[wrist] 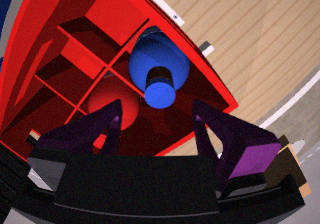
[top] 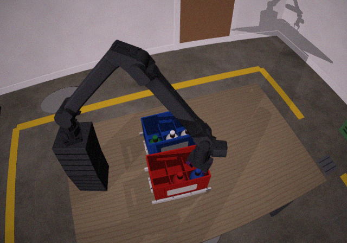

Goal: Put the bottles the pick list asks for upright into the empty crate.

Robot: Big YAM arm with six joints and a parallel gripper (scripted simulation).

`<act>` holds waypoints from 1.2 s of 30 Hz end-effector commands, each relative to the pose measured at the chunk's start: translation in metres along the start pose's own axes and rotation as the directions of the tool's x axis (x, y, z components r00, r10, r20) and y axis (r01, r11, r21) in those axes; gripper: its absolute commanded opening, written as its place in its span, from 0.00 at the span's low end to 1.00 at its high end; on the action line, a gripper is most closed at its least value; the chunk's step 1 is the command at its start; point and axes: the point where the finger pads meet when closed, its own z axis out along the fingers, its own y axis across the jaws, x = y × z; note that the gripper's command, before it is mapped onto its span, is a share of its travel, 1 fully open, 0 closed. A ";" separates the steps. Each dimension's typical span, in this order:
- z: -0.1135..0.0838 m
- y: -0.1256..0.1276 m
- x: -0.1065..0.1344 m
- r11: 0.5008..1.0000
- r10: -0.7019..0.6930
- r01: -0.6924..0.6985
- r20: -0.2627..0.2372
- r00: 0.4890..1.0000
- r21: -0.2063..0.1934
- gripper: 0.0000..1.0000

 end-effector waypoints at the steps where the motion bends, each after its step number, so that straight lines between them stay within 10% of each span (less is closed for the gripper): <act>1: 0.003 -0.016 -0.015 0.999 -0.004 0.003 0.022 1.000 0.036 0.61; 36: 0.025 -0.021 -0.018 0.999 -0.006 0.004 0.028 1.000 0.048 0.61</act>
